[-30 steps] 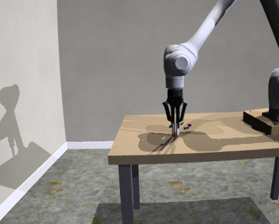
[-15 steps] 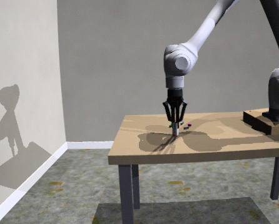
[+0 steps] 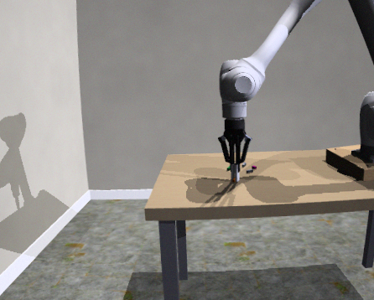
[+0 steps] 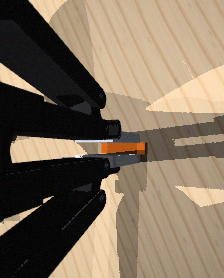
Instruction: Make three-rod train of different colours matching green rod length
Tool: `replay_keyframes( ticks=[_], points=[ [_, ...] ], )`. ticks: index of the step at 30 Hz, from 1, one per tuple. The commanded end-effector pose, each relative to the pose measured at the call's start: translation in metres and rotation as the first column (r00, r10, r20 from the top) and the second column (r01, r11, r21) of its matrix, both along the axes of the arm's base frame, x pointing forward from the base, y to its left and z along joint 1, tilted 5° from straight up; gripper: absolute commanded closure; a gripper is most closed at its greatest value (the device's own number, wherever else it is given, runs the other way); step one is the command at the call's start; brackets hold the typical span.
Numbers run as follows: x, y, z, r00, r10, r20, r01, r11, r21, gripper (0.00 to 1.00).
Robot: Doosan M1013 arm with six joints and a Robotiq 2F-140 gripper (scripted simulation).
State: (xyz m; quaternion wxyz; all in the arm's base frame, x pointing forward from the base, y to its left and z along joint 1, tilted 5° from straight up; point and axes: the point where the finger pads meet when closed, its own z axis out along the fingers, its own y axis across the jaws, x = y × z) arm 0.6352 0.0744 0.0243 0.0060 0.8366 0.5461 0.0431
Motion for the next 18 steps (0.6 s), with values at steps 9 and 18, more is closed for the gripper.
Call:
replay_keyframes(
  ticks=[9, 18],
  points=[
    [0.000, 0.000, 0.006, 1.000, 0.000, 0.000, 0.000, 1.000, 0.000, 0.97],
    [-0.005, -0.002, 0.063, 1.000, 0.000, 0.000, 0.000, 1.000, 0.000, 0.97]
  ],
)
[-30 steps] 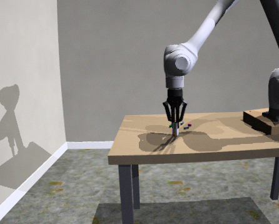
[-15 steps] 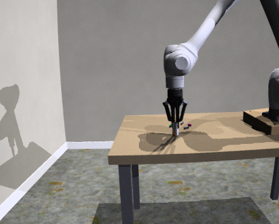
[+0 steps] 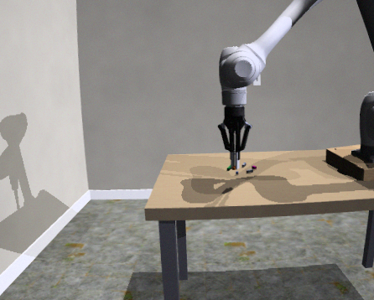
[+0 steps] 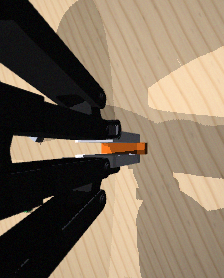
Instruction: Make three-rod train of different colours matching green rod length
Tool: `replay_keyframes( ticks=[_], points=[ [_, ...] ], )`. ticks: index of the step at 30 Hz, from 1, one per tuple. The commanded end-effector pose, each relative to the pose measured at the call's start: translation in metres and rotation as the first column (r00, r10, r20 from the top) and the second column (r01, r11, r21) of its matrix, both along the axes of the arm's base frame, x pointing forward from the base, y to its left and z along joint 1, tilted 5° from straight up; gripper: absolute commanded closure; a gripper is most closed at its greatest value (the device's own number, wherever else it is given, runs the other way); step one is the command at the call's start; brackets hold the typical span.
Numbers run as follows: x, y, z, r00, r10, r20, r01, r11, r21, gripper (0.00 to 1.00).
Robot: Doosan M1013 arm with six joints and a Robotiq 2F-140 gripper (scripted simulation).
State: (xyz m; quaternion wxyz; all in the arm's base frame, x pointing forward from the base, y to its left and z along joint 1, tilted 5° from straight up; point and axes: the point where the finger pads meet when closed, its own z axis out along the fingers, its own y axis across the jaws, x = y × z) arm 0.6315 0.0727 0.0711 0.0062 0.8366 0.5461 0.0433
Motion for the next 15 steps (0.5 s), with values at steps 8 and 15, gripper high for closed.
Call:
replay_keyframes(
  ticks=[8, 15],
  points=[
    [-0.004, -0.002, 0.049, 1.000, 0.000, 0.000, 0.000, 1.000, 0.000, 0.97],
    [-0.004, -0.002, 0.053, 1.000, 0.000, 0.000, 0.000, 1.000, 0.000, 0.97]
  ],
)
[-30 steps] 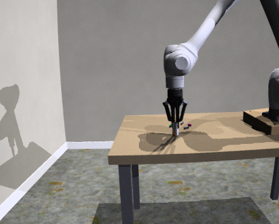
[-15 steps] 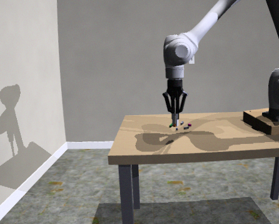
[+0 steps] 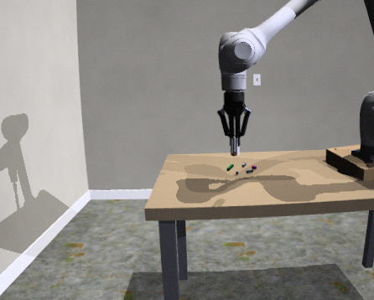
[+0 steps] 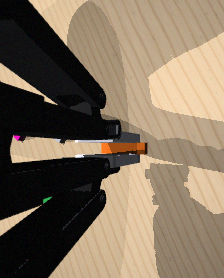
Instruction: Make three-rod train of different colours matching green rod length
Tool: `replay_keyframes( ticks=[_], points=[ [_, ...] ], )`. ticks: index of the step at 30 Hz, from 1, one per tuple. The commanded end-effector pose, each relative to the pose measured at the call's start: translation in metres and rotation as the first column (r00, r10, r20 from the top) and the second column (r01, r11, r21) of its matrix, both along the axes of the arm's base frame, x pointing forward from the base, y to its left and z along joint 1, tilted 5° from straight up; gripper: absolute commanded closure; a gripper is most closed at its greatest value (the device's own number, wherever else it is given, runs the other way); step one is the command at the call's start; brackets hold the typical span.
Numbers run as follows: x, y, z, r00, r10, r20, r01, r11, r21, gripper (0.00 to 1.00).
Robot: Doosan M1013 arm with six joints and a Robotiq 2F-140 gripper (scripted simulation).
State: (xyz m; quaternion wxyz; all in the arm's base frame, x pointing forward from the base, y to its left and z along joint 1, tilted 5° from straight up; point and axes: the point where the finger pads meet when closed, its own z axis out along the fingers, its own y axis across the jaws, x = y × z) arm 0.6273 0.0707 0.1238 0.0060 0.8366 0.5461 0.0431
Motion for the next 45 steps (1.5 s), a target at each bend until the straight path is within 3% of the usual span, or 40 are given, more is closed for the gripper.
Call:
replay_keyframes(
  ticks=[1, 7, 9, 22, 24, 26, 45],
  points=[
    [0.000, 0.000, 0.000, 1.000, 0.000, 0.000, 0.000, 1.000, 0.000, 0.97],
    [-0.001, -0.008, 0.000, 1.000, 0.001, 0.000, -0.001, 1.000, 0.000, 0.97],
    [-0.005, -0.044, -0.002, 1.000, 0.003, -0.001, -0.003, 1.000, 0.000, 0.97],
    [-0.041, -0.177, -0.010, 1.000, 0.014, 0.000, -0.014, 1.000, -0.001, 0.97],
    [-0.041, -0.177, -0.010, 1.000, 0.014, 0.000, -0.014, 1.000, -0.001, 0.97],
    [-0.049, -0.198, -0.011, 1.000, 0.015, 0.001, -0.015, 1.000, -0.001, 0.97],
    [-0.050, -0.199, -0.014, 1.000, 0.015, 0.001, -0.015, 1.000, -0.001, 0.97]
  ],
)
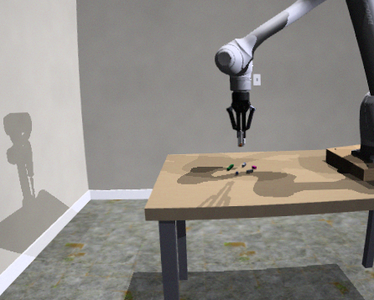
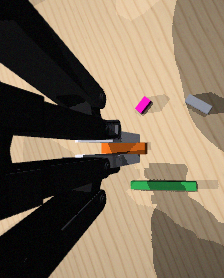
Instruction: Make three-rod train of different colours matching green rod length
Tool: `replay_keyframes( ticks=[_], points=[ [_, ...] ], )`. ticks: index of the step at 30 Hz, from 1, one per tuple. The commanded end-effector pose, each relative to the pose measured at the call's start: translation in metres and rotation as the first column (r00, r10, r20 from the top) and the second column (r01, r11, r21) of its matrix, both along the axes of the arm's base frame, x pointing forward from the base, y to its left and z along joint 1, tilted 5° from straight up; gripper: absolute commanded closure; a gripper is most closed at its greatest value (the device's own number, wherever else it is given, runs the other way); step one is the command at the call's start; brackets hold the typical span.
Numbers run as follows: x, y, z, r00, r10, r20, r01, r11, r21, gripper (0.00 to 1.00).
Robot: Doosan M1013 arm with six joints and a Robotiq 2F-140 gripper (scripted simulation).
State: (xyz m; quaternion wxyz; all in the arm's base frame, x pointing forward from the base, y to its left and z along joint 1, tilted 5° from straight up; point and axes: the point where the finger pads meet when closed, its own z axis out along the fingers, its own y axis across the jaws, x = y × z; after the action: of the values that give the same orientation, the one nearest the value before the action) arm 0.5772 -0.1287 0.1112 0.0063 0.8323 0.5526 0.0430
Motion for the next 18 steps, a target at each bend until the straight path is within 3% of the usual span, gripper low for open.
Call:
replay_keyframes(
  ticks=[1, 18],
  points=[
    [0.000, 0.000, -0.003, 1.000, 0.000, 0.000, 0.000, 1.000, 0.000, 0.97],
    [0.005, 0.002, -0.061, 1.000, 0.000, 0.000, 0.000, 1.000, 0.000, 0.97]
  ],
)
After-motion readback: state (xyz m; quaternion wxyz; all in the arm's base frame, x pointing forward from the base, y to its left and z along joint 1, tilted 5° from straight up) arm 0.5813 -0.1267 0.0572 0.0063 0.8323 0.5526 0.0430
